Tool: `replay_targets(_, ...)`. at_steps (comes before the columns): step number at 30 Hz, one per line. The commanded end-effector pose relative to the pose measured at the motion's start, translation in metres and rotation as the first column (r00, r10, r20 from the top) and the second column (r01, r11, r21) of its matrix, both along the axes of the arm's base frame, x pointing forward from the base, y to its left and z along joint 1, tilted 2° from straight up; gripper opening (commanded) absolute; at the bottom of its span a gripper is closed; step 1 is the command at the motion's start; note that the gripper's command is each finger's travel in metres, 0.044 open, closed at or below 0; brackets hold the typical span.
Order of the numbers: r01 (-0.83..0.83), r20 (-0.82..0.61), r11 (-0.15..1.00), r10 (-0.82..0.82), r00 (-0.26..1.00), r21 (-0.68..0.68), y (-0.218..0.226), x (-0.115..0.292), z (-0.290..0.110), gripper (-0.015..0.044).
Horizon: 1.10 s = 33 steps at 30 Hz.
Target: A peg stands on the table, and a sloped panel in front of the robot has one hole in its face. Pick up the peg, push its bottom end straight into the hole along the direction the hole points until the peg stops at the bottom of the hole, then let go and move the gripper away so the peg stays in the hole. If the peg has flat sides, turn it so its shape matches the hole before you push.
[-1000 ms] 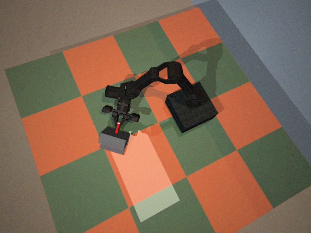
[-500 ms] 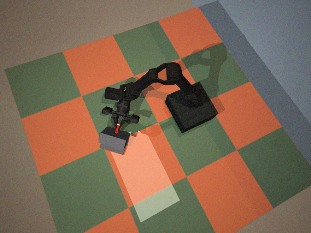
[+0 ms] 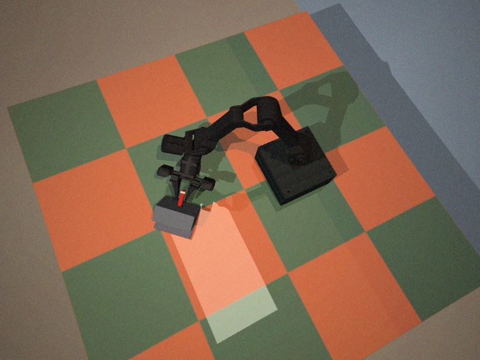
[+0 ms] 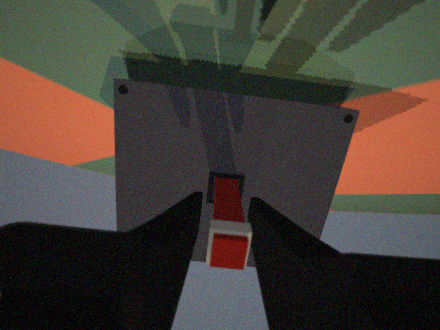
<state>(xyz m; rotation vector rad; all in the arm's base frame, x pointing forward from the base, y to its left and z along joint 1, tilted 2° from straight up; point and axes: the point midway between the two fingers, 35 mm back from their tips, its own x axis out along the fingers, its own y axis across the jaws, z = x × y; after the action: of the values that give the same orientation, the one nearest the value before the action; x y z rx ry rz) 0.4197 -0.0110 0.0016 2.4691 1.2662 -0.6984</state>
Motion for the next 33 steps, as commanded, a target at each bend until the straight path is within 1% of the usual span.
replay_targets(1, -0.001, -0.001, 1.0, 0.001, 1.0, 0.0, 0.0, 0.0, 0.0, 0.0236)
replay_targets(9, 0.0, -0.002, 1.0, 0.0, 1.0, -0.001, -0.003, -0.002, 0.002, 0.044)
replay_targets(33, 0.003, -0.016, 1.0, -0.004, 1.0, -0.011, -0.036, -0.02, 0.022, 0.044)
